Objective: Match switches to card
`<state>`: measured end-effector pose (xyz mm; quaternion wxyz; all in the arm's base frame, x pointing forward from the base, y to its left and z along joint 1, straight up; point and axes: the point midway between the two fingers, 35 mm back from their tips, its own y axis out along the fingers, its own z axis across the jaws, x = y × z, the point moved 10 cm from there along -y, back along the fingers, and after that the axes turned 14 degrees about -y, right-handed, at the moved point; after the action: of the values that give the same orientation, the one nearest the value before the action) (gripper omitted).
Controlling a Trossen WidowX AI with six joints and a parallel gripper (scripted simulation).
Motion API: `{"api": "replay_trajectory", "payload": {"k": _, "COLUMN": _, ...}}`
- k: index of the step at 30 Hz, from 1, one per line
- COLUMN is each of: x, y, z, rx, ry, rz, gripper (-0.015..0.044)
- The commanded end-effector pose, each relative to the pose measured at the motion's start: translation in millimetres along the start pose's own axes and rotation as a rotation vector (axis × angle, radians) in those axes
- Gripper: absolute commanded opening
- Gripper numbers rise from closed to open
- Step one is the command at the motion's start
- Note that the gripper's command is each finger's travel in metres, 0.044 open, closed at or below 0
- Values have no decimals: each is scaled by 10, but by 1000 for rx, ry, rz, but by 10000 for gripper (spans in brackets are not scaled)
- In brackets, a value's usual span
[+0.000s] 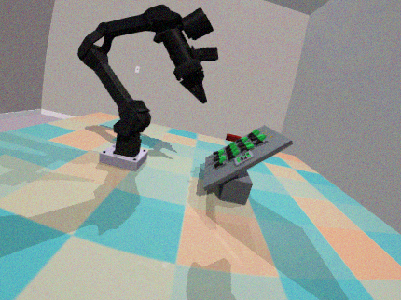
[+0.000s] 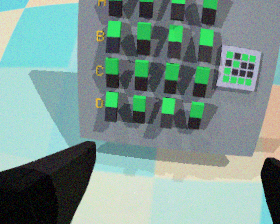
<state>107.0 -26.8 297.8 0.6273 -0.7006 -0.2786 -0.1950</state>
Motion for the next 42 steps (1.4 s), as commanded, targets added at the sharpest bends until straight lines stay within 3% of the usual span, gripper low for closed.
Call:
{"api": "replay_trajectory", "payload": {"k": 1, "x": 17, "y": 12, "z": -4, "rx": -1, "ry": 0, "rz": -1, "gripper": 374}}
{"api": "replay_trajectory", "payload": {"k": 10, "x": 847, "y": 741, "z": 147, "rx": -37, "ry": 7, "rz": -68, "gripper": 137}}
{"api": "replay_trajectory", "payload": {"k": 15, "x": 904, "y": 804, "z": 188, "rx": -38, "ry": 8, "rz": -76, "gripper": 6}}
{"api": "replay_trajectory", "payload": {"k": 18, "x": 908, "y": 823, "z": 187, "rx": -38, "ry": 8, "rz": -75, "gripper": 0}}
{"api": "replay_trajectory", "payload": {"k": 22, "x": 962, "y": 1128, "z": 167, "rx": -33, "ry": 9, "rz": -55, "gripper": 0}}
{"api": "replay_trajectory", "payload": {"k": 42, "x": 981, "y": 1360, "z": 157, "rx": -33, "ry": 9, "rz": -55, "gripper": 0}}
